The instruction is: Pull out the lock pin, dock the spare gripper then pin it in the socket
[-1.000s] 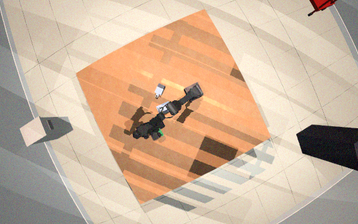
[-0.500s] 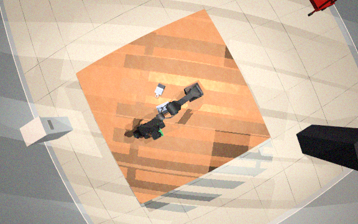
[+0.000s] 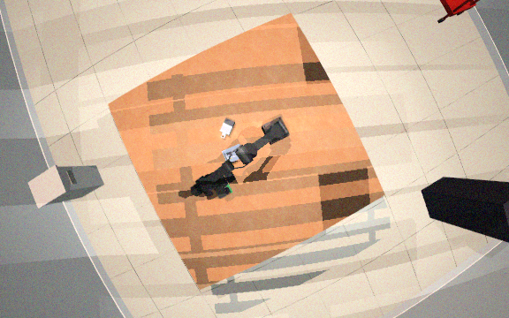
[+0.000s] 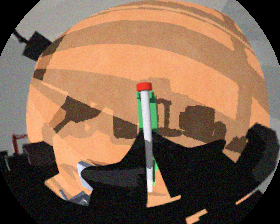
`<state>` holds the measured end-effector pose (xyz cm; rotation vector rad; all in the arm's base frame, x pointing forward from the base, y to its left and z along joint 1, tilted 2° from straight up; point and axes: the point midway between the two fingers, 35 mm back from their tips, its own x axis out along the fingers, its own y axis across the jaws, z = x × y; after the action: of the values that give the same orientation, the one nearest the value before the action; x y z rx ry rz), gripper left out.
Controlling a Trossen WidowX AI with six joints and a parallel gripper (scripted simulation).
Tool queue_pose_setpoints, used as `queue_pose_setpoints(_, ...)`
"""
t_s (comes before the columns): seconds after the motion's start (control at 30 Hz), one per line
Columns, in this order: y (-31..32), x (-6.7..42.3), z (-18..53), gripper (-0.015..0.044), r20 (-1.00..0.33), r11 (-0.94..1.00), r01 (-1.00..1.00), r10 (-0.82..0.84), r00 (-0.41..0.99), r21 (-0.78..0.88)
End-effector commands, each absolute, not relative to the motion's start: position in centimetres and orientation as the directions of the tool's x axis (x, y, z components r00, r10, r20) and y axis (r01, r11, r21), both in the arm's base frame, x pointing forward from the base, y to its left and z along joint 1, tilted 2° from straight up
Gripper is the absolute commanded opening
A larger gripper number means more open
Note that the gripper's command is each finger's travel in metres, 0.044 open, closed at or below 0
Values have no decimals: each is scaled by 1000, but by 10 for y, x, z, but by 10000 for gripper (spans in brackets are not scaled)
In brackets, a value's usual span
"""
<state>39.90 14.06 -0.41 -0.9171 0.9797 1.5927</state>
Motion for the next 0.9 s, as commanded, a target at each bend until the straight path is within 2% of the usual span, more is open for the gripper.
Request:
queue_pose_setpoints(0.0, 141, 398, -14, 0, -911, -160, -975, 359, -203, 154)
queue_pose_setpoints(0.87, 141, 399, -23, 0, -912, -148, -978, 360, -195, 150)
